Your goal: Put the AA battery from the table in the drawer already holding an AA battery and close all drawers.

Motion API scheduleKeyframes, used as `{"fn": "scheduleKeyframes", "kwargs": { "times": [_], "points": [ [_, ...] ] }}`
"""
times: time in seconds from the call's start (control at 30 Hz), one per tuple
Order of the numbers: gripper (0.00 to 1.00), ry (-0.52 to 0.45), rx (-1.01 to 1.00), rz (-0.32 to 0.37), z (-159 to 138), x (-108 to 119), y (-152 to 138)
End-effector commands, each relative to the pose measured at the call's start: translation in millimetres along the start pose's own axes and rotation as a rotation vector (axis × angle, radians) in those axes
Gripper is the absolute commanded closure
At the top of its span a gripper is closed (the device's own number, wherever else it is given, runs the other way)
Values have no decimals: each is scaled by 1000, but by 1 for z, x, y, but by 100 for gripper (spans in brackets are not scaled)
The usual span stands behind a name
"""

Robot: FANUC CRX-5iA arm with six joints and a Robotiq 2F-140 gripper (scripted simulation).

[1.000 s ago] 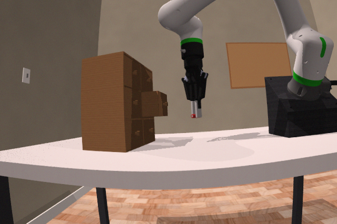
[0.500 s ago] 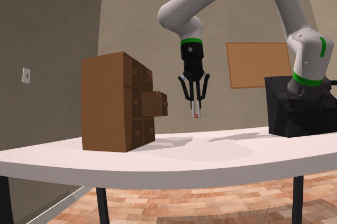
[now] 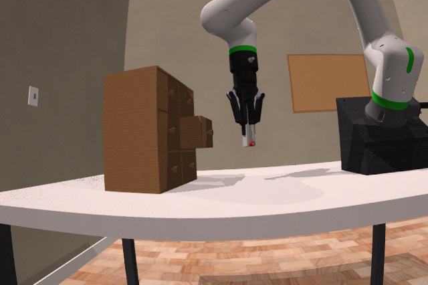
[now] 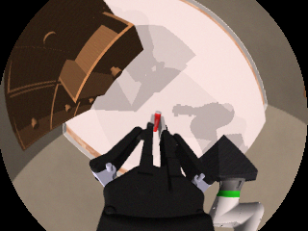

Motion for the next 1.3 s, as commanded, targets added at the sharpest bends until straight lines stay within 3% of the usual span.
{"fn": "scheduleKeyframes", "kwargs": {
  "times": [0.0,0.2,0.27,0.3,0.57,0.77,1.27],
  "points": [
    [94,0,279,0,0,19,0],
    [94,0,539,-1,0,47,0],
    [94,0,539,-1,0,47,0],
    [94,0,667,-1,0,52,0],
    [94,-1,978,-2,1,92,0],
    [94,-1,978,-2,1,115,-1],
    [94,-1,978,-2,1,132,-1]
  ]
}}
Point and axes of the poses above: the point where the finger pads meet when closed, its own x axis back along the fingers, its own y axis across the jaws, z = x × y, the point moved 5 cm from there along x, back along the fingers, and after that the axes turned 3 degrees about -x, right-handed, at the moved point
